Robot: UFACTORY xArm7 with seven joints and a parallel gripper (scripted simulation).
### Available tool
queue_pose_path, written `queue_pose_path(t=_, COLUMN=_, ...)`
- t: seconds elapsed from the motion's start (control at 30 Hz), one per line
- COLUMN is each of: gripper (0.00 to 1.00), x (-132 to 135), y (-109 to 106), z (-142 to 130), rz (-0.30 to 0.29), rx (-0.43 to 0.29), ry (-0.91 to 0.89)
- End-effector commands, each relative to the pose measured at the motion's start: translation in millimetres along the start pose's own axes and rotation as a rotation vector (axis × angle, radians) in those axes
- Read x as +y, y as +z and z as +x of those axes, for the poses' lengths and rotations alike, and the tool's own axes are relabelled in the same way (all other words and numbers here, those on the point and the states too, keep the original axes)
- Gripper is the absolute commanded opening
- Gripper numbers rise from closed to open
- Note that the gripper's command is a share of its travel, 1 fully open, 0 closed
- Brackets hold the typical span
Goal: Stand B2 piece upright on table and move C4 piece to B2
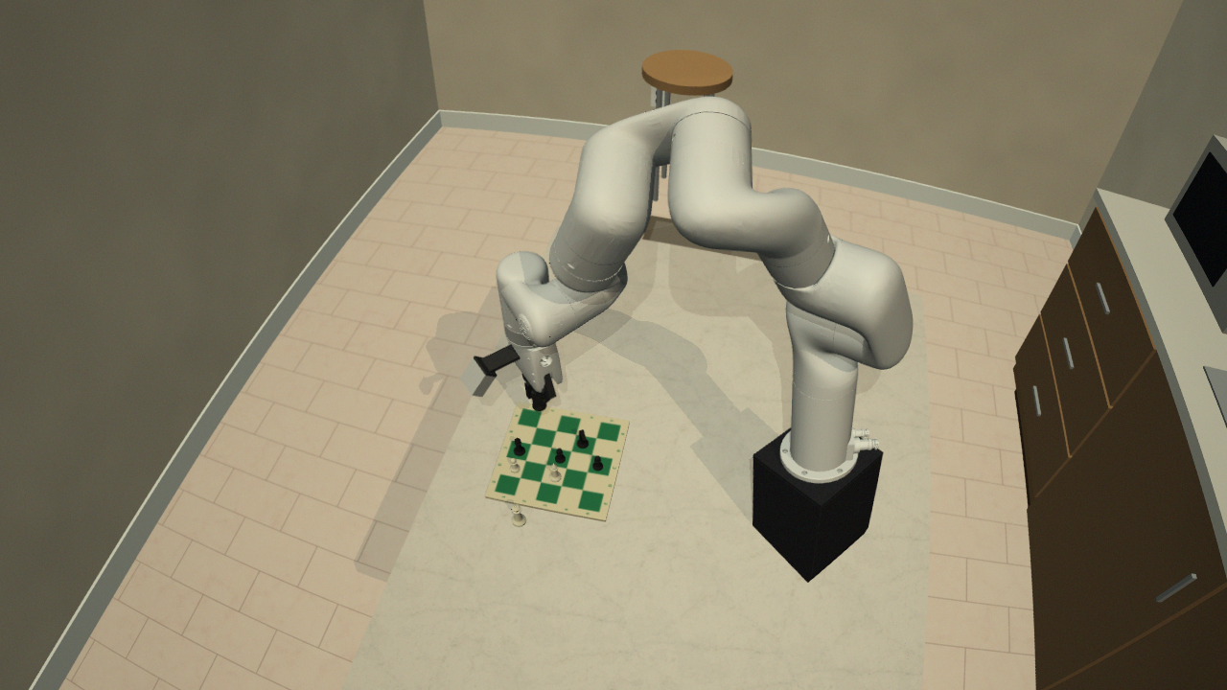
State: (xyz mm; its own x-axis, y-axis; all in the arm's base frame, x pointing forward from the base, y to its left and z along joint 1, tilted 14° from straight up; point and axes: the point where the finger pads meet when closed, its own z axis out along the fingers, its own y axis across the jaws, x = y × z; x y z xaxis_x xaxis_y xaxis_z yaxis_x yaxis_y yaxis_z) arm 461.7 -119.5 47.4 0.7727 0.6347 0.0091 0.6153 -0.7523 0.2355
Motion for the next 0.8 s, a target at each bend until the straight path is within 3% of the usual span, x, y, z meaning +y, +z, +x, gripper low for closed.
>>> queue_pose_path(t=0.0, gripper=0.00, x=1, y=3, z=1, rz=-0.002, rx=0.002, ry=0.001)
queue_pose_path(t=0.23, gripper=0.00, x=1, y=15, z=1, rz=-0.002, rx=0.002, ry=0.001)
queue_pose_path(t=0.77, gripper=0.00, x=2, y=79, z=1, rz=-0.002, rx=0.002, ry=0.001)
